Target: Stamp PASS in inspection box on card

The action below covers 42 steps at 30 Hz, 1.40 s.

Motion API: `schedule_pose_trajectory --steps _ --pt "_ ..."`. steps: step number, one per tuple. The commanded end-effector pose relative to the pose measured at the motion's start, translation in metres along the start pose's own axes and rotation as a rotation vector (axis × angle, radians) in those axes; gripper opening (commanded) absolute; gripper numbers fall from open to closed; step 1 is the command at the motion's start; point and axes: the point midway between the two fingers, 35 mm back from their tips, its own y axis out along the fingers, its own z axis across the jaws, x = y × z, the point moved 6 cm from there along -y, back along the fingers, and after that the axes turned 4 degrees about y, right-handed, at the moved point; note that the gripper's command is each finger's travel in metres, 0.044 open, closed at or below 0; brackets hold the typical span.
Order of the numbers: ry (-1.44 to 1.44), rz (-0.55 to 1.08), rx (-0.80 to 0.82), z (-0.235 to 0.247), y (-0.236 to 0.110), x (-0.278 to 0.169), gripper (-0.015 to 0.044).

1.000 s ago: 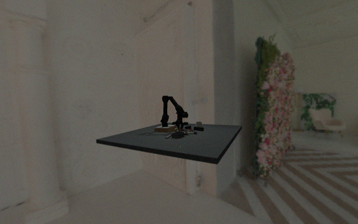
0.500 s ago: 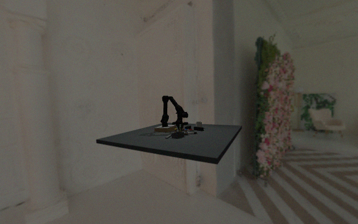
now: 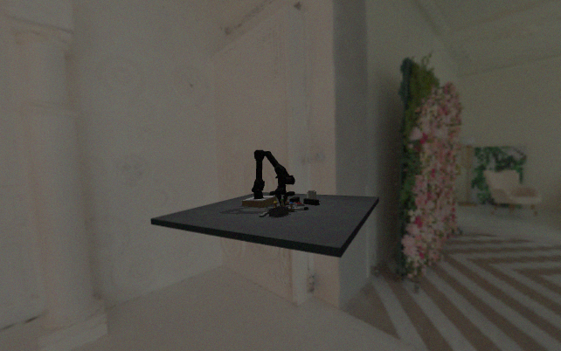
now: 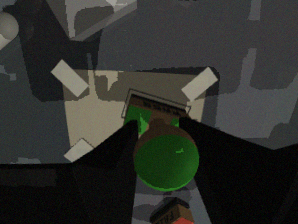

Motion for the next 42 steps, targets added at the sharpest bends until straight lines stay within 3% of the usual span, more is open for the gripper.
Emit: schedule_pose_trajectory --steps 1,42 --pt "0.002 -0.003 -0.006 0.000 0.002 0.000 0.0000" --pt "0.002 -0.003 -0.005 0.002 -0.024 0.001 0.0000"
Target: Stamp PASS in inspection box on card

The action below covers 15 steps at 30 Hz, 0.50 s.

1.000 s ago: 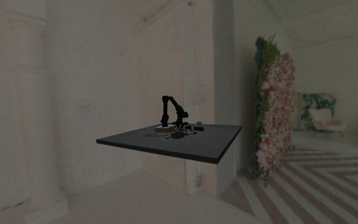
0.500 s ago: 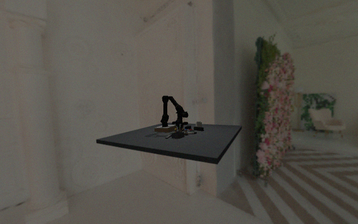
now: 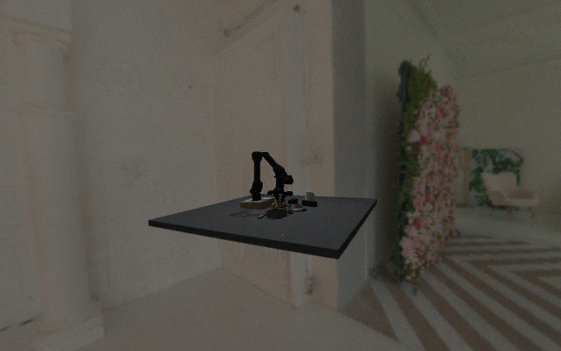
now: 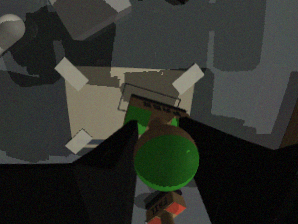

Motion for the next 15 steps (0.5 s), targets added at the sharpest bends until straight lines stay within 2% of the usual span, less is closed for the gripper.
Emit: schedule_pose_trajectory --steps 1,15 --pt "0.004 -0.006 0.016 0.002 -0.010 0.001 0.0000" --pt "0.004 -0.006 0.016 0.001 -0.032 0.001 0.0000"
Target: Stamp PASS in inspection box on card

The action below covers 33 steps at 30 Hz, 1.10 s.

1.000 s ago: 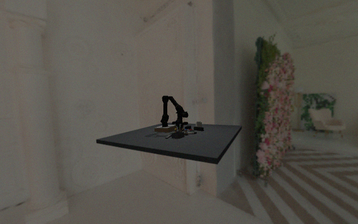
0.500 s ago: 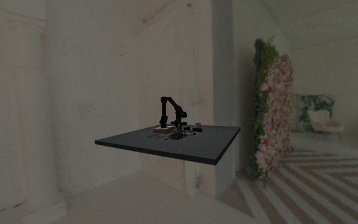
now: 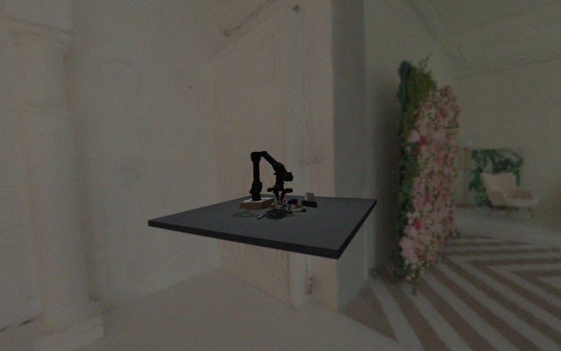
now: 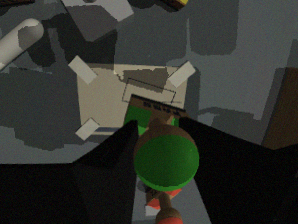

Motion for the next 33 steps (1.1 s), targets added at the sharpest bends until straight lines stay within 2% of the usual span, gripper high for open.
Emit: schedule_pose_trajectory --steps 1,17,33 --pt "0.004 -0.006 0.015 0.001 -0.010 0.001 0.0000" --pt "0.004 -0.006 0.015 -0.001 -0.030 0.001 0.0000" --pt "0.003 -0.005 0.020 0.060 -0.041 -0.011 0.0000"
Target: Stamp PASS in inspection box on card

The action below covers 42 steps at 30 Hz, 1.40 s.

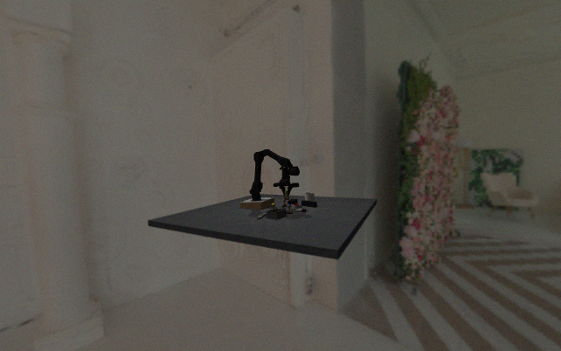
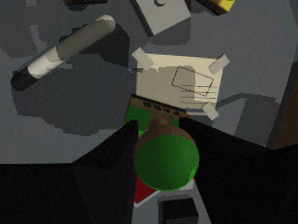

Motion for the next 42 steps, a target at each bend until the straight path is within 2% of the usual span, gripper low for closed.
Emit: schedule_pose_trajectory --steps 1,20,42 --pt "0.001 0.001 -0.005 0.015 0.001 -0.004 0.0000" --pt "0.000 0.003 0.000 0.085 0.006 -0.030 0.0000" --pt "0.000 0.003 0.000 0.089 0.035 -0.032 0.0000"
